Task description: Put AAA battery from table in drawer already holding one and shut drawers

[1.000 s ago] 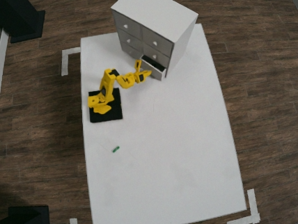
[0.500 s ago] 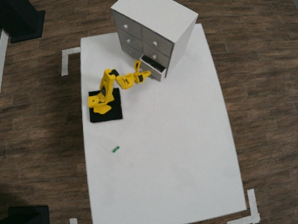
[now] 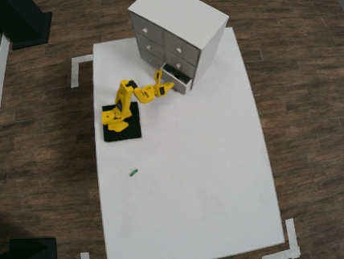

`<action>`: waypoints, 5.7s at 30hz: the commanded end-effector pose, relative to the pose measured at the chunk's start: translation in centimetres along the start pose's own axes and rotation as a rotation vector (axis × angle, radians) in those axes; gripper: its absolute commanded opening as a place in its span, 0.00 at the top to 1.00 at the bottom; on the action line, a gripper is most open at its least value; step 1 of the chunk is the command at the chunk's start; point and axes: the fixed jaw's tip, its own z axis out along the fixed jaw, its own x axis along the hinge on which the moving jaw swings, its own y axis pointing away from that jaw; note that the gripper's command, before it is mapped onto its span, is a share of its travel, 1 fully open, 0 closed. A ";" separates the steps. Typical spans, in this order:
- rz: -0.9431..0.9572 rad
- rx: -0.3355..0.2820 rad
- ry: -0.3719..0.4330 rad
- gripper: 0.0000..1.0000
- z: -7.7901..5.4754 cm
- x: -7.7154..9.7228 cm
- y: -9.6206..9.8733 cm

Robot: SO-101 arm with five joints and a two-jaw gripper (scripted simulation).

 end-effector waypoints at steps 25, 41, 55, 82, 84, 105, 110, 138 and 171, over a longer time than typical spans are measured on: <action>-0.004 0.005 0.019 1.00 -0.9 0.6 0.0; -0.001 0.012 0.026 1.00 -1.6 1.0 -0.1; 0.000 0.013 0.027 1.00 -1.8 1.0 -0.1; 0.004 0.023 0.035 1.00 -2.6 1.5 -0.1; 0.004 0.023 0.035 1.00 -2.6 1.5 -0.1; 0.006 0.026 0.038 1.00 -2.9 1.6 -0.1; 0.007 0.028 0.039 1.00 -3.1 1.7 -0.1; 0.007 0.028 0.040 0.93 -3.1 1.7 -0.1; 0.014 0.035 0.079 0.79 -4.7 2.7 -0.1</action>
